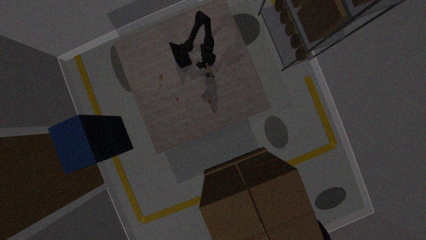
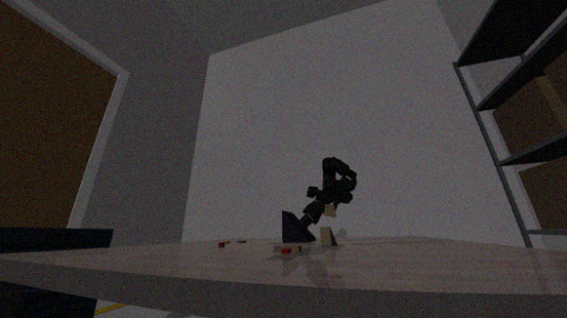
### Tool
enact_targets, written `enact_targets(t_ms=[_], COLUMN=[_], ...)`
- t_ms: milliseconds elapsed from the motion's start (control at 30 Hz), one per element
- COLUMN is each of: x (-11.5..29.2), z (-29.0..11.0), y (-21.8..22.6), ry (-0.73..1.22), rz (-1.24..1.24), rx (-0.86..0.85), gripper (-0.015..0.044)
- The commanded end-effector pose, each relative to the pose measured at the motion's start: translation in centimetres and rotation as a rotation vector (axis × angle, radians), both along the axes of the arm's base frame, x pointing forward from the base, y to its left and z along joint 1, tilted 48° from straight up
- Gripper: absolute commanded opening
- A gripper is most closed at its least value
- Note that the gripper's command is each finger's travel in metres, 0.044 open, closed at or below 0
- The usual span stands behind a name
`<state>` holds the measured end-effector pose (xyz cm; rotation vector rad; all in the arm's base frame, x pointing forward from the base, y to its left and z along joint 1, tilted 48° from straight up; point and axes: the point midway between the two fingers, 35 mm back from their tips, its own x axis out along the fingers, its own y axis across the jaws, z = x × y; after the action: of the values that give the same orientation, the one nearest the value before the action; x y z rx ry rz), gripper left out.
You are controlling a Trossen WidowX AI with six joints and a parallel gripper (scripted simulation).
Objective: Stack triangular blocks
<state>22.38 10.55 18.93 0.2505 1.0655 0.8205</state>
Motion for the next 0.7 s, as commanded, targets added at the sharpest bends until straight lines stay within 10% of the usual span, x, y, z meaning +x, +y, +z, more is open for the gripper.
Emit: enact_targets(t_ms=[0, 667], x=[0.10, 0.25], z=[-0.12, -0.58], y=[0.06, 0.76], ry=[-0.110, -0.598], rz=[0.096, 0.558], rx=[-0.042, -0.213], gripper=[0.0000, 0.0000])
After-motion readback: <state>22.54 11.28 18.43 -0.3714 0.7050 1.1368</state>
